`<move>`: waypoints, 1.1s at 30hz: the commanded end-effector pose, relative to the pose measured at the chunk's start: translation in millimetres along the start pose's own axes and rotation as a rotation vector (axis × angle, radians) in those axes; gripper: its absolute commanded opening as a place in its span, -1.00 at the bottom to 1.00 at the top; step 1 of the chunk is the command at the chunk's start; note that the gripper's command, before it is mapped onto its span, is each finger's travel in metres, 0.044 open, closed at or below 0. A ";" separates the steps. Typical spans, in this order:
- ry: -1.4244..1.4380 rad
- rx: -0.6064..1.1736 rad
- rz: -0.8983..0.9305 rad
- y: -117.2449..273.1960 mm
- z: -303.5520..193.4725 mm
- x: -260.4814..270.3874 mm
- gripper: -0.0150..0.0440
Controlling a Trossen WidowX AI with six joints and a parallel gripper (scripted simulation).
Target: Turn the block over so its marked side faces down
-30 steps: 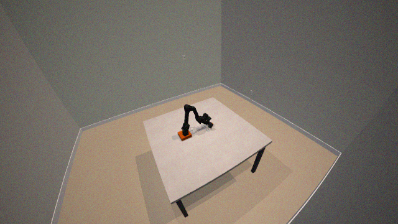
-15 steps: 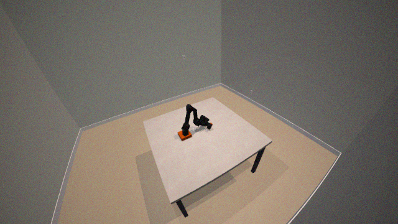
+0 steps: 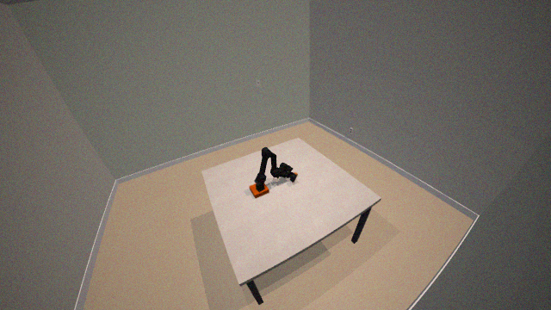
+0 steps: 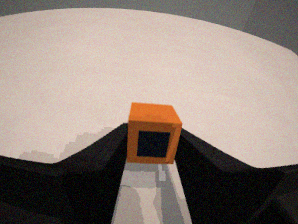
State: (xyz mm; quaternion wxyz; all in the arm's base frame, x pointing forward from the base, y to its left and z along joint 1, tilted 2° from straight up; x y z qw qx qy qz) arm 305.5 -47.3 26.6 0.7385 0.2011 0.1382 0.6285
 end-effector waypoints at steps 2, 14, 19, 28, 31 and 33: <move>-0.006 -0.003 -0.006 0.1 0.2 -0.5 -0.40; -0.006 -0.003 -0.006 0.1 0.2 -0.5 0.67; -0.006 -0.003 -0.006 0.1 0.2 -0.5 1.00; -0.006 -0.003 -0.006 0.1 0.2 -0.5 1.00; -0.006 -0.003 -0.006 0.1 0.2 -0.5 1.00; -0.006 -0.003 -0.006 0.1 0.2 -0.5 1.00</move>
Point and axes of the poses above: the point midway between the two fingers, 35 mm back from their tips, its own y axis back along the fingers, its own x axis across the jaws, z = x × y, the point moved 5 cm from there along y, back along the fingers, and after that the axes turned 1 degree about -y, right-handed, at the moved point
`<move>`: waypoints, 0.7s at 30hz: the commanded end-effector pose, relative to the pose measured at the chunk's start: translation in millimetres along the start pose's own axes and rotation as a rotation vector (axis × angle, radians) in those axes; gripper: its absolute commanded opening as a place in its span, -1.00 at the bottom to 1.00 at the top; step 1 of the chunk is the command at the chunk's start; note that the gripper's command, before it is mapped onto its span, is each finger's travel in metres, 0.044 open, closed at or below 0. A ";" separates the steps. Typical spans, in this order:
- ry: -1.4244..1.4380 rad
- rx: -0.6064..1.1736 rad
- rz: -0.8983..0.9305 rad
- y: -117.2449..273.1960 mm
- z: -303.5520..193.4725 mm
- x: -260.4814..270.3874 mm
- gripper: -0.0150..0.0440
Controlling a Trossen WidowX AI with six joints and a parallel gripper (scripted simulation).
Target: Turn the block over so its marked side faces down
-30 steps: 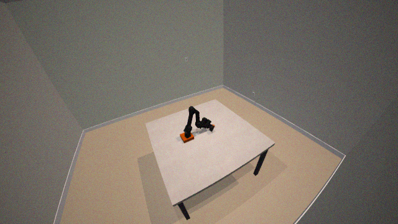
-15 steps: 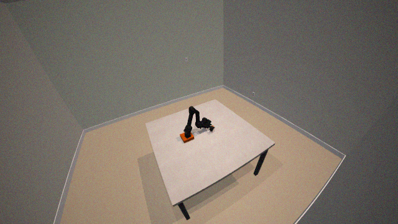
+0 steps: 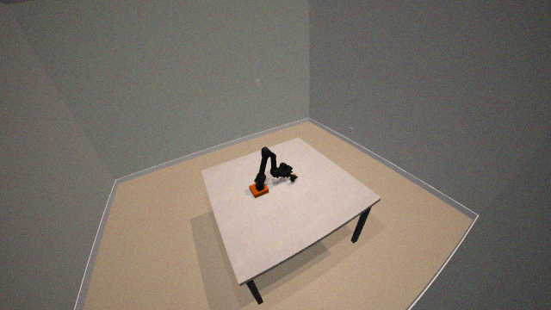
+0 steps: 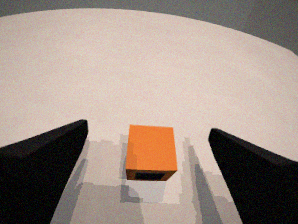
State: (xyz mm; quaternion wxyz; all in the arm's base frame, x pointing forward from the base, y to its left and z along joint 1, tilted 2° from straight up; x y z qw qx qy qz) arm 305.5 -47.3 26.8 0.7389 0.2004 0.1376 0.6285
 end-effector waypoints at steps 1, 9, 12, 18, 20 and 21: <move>-0.005 -0.001 -0.005 0.0 0.1 -0.5 1.00; -0.005 -0.001 -0.005 0.0 0.1 -0.5 1.00; -0.005 -0.001 -0.005 0.0 0.1 -0.5 1.00; -0.005 -0.001 -0.005 0.0 0.1 -0.5 1.00; -0.006 0.019 -0.006 -2.1 2.3 -0.6 1.00; -0.006 0.045 -0.007 -4.3 5.1 -0.6 1.00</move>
Point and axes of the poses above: the point midway between the two fingers, 35 mm back from their tips, its own y axis back along the fingers, its own x axis across the jaws, z = x × y, the point moved 5 cm from there along y, back along the fingers, and after that the axes turned 1 degree about -y, right-handed, at the moved point
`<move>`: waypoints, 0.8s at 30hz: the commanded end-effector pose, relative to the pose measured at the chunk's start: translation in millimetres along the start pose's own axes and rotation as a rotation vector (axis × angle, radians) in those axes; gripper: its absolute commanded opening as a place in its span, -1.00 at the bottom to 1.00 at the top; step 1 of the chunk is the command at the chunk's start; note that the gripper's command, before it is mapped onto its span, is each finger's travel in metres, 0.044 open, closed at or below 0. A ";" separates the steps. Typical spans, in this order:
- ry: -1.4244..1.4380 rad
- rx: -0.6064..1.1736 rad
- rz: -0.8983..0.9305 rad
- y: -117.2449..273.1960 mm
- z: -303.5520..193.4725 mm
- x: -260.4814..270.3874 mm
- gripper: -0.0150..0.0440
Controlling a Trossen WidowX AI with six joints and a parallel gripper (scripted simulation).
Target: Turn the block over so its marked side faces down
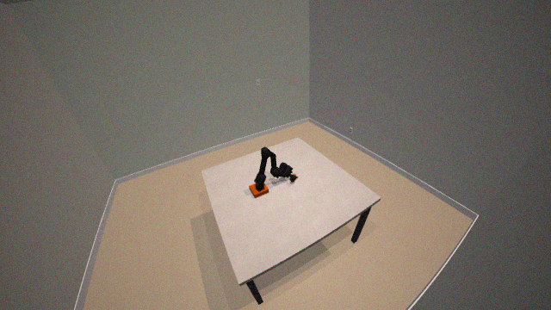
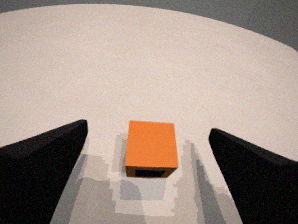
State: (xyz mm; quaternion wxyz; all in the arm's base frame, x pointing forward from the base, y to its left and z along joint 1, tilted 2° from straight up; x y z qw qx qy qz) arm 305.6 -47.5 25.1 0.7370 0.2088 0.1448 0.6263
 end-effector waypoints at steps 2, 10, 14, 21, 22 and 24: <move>-0.005 0.089 -0.007 -6.3 14.7 -0.5 1.00; -0.004 0.360 -0.010 17.4 56.1 0.1 1.00; -0.006 0.454 -0.010 41.7 74.2 0.8 1.00; -0.006 0.477 -0.011 46.0 74.4 0.9 1.00; -0.006 0.477 -0.011 46.0 74.4 0.9 1.00; -0.006 0.477 -0.011 46.0 74.4 0.9 1.00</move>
Point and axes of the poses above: the point midway between the two fingers, 35 mm back from their tips, its own y axis back along the fingers, its own x axis across the jaws, z = x × y, the point moved 5 cm from there along y, back along the fingers, and after that the axes turned 1 degree about -y, right-handed, at the moved point
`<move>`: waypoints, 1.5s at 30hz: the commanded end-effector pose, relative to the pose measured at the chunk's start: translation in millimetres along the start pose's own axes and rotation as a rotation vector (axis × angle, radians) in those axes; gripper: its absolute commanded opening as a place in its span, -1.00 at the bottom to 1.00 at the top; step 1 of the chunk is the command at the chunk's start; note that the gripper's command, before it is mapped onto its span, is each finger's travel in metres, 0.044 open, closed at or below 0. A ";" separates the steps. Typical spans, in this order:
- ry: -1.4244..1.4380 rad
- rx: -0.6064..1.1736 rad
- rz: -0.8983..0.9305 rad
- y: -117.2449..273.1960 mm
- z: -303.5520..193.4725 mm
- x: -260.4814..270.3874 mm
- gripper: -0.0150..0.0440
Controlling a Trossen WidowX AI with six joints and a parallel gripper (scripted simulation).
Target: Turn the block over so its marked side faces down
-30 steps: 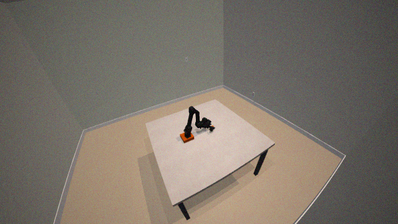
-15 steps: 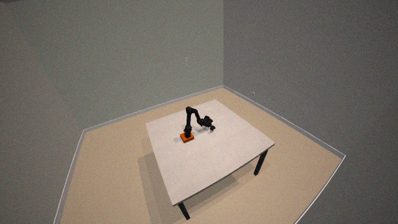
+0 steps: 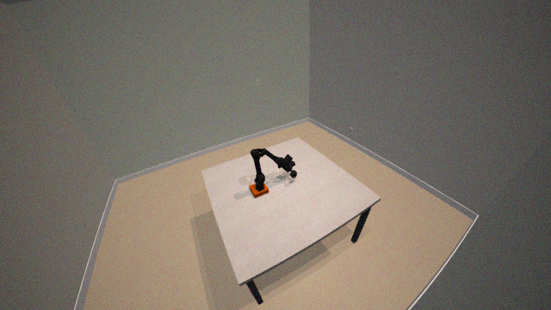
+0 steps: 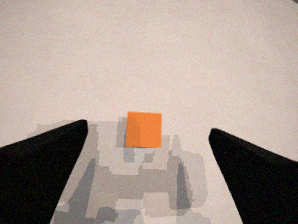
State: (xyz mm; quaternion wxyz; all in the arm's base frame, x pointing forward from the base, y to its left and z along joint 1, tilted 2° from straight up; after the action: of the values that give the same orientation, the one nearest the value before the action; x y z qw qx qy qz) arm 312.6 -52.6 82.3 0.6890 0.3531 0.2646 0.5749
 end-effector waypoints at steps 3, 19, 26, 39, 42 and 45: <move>0.009 0.076 0.011 30.8 9.4 1.4 1.00; 0.012 0.453 0.001 18.8 61.5 3.5 1.00; 0.013 0.633 -0.002 16.8 79.4 4.3 1.00; 0.013 0.633 -0.002 -11.4 58.6 4.1 1.00; 0.013 0.633 -0.002 -12.4 57.9 4.1 1.00; 0.013 0.633 -0.002 -22.6 50.4 4.0 1.00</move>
State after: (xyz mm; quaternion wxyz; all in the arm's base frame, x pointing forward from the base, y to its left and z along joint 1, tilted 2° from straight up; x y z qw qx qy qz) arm 365.6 -60.8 106.3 0.5459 0.5452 0.4356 0.4637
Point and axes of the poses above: the point midway between the two fingers, 35 mm back from their tips, its own y axis back along the fingers, its own x axis across the jaws, z = x × y, the point moved 5 cm from there along y, back along the fingers, and after that the axes turned 1 degree about -y, right-handed, at the moved point
